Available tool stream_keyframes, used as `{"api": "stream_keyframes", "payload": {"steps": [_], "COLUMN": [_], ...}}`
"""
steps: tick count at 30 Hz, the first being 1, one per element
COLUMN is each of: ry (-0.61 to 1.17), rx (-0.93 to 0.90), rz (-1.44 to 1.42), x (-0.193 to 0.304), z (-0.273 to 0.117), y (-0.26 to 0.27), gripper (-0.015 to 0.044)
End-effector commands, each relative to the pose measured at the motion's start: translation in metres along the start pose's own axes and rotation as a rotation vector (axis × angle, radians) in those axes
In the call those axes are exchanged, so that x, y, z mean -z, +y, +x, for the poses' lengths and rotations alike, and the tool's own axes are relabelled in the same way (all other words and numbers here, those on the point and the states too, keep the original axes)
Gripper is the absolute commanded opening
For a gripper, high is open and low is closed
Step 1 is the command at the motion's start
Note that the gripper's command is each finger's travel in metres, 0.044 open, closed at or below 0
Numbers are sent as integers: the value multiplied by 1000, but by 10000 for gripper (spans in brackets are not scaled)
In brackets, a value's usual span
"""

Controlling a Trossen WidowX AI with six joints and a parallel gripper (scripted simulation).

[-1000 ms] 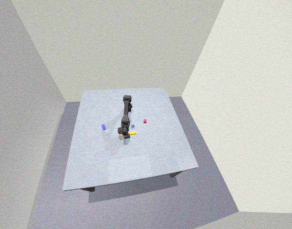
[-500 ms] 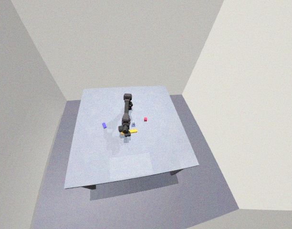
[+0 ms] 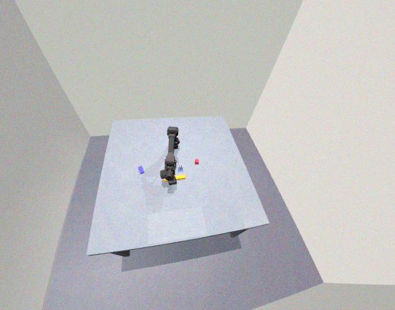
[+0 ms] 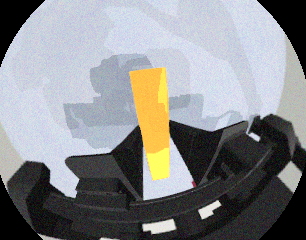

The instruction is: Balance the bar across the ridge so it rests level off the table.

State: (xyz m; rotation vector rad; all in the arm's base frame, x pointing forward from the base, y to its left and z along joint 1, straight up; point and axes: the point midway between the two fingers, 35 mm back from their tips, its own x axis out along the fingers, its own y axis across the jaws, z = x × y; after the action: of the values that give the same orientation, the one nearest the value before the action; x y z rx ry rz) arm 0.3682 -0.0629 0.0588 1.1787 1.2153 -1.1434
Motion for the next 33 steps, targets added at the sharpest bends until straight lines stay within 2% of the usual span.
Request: {"api": "stream_keyframes", "payload": {"steps": [1, 33], "ry": [-3, -7], "rx": [-10, -8], "rz": [0, 4], "x": [-1, -1], "z": [-11, -95], "y": [3, 1], "gripper": [0, 0]}}
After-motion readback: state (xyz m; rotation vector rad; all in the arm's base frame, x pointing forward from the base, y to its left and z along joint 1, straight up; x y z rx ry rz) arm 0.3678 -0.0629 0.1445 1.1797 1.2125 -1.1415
